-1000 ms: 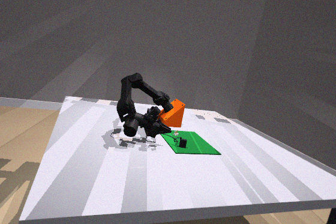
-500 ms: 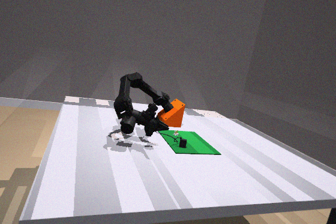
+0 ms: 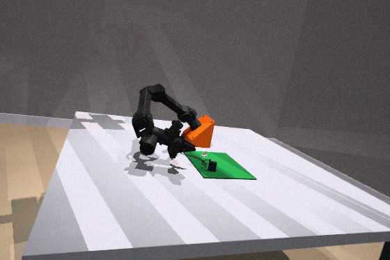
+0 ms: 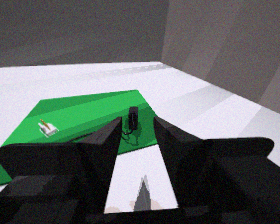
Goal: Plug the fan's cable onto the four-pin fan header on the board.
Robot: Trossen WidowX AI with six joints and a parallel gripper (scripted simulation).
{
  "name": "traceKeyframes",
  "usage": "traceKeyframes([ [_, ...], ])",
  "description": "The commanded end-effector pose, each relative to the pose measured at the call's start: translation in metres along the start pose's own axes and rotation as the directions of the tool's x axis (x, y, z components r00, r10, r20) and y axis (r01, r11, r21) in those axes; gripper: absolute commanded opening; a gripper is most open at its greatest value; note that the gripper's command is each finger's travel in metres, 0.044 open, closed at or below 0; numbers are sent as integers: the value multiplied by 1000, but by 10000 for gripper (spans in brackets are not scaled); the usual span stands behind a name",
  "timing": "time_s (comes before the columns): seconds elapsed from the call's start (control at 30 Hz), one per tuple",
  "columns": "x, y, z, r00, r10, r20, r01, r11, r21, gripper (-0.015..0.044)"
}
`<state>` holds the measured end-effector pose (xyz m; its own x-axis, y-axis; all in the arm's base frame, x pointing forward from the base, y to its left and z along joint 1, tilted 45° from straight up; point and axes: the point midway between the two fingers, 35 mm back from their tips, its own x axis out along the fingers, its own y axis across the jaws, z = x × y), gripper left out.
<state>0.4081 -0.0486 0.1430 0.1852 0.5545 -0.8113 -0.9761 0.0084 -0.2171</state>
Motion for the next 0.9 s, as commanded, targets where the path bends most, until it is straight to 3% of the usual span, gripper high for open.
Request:
traceKeyframes([
  [0.0, -2, 7, 0, 998, 41, -54, -40, 999, 32, 245],
  [0.27, 15, 15, 0, 963, 153, -223, -138, 987, 79, 440],
  [0.87, 34, 22, 2, 752, 266, -603, -211, 964, 163, 440],
])
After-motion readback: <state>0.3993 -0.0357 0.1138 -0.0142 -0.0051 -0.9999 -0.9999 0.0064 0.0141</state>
